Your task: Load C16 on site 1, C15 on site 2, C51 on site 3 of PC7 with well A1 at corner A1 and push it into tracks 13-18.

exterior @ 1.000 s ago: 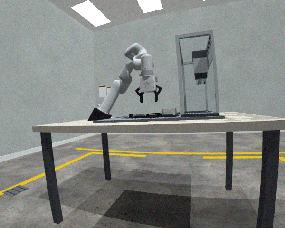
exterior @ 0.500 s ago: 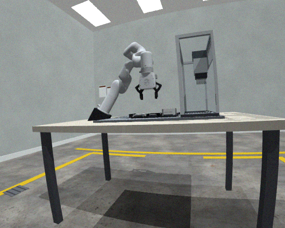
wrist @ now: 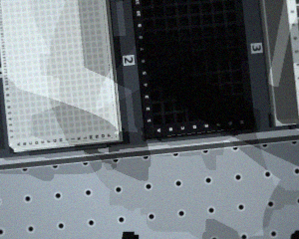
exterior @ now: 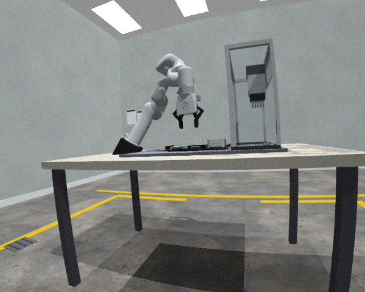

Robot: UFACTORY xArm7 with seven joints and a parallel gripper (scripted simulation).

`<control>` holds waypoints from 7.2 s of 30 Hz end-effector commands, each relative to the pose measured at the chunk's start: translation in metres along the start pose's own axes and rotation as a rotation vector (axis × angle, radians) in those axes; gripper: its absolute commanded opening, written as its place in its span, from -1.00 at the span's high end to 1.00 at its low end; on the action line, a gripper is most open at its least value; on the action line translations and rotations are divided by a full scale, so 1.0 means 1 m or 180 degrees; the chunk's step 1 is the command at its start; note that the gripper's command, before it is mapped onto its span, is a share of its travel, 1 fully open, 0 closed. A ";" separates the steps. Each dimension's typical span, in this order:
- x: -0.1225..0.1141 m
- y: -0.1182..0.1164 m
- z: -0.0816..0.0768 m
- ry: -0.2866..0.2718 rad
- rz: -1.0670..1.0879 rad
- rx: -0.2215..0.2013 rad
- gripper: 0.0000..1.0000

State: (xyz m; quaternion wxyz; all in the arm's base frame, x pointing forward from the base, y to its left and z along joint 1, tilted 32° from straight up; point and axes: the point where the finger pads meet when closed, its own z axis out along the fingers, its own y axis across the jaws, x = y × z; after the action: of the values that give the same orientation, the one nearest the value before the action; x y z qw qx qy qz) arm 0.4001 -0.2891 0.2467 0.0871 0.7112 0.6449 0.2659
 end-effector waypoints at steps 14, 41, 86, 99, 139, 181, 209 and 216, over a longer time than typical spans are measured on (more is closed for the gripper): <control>0.038 -0.075 -0.002 -0.0036 0.1806 -0.0023 -0.63; 0.096 -0.186 -0.001 -0.0027 0.4458 -0.0037 -0.63; 0.098 -0.190 0.028 -0.0025 0.4683 -0.0038 -0.63; 0.098 -0.190 0.046 -0.0025 0.4683 -0.0037 -0.63; 0.097 -0.190 0.087 -0.0025 0.4684 -0.0036 -0.63; 0.097 -0.190 0.107 -0.0024 0.4684 -0.0036 -0.63; 0.099 -0.172 0.107 -0.0024 0.4684 -0.0036 -0.63; 0.100 -0.167 0.107 -0.0024 0.4684 -0.0036 -0.63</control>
State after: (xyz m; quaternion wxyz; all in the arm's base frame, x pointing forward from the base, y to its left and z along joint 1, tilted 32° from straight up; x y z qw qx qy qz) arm 0.3055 -0.1429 0.1025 -0.1088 0.9607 -0.0005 0.2554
